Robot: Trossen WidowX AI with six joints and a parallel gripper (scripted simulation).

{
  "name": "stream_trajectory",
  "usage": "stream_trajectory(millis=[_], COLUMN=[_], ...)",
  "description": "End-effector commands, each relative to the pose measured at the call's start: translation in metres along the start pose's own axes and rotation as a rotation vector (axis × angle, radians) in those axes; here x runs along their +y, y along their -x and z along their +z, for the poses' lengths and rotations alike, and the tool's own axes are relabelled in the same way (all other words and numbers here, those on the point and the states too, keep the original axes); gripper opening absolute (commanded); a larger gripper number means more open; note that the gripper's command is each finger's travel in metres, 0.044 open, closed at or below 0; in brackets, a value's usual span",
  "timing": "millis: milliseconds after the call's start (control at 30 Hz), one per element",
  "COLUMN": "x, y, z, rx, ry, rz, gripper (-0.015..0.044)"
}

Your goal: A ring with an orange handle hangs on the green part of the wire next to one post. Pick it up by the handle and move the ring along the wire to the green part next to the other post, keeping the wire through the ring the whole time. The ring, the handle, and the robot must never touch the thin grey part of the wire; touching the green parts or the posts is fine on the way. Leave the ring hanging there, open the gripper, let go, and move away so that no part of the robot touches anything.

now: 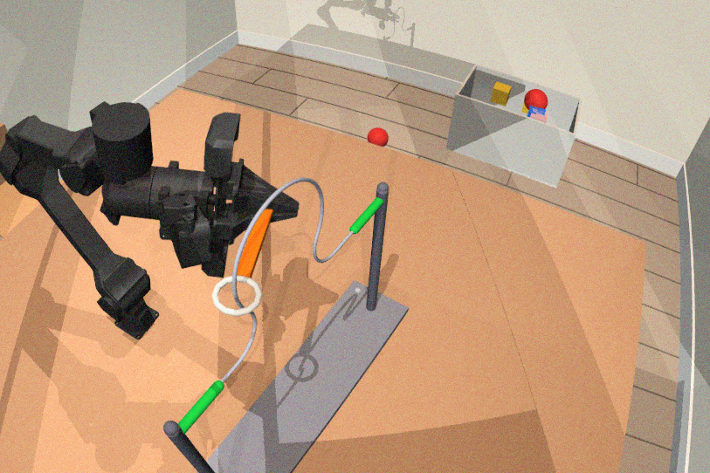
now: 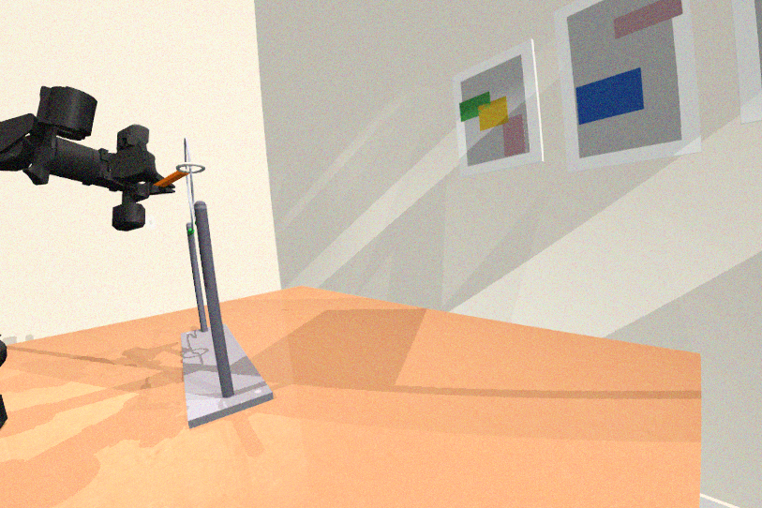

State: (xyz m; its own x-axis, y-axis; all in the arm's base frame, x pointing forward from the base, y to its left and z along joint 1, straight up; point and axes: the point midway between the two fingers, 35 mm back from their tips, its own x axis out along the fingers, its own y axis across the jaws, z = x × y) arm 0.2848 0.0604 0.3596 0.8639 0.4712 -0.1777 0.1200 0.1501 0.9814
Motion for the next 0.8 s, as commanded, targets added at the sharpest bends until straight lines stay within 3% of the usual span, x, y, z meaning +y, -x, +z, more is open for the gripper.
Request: stream_trajectory(millis=[0,767], x=[0.004,-0.0013], y=[0.0013,0.0007], z=[0.0005,0.0008], rx=[-0.007,-0.024], ry=[0.028,0.129], rz=[-0.002,-0.074], gripper=[-0.015,-0.015])
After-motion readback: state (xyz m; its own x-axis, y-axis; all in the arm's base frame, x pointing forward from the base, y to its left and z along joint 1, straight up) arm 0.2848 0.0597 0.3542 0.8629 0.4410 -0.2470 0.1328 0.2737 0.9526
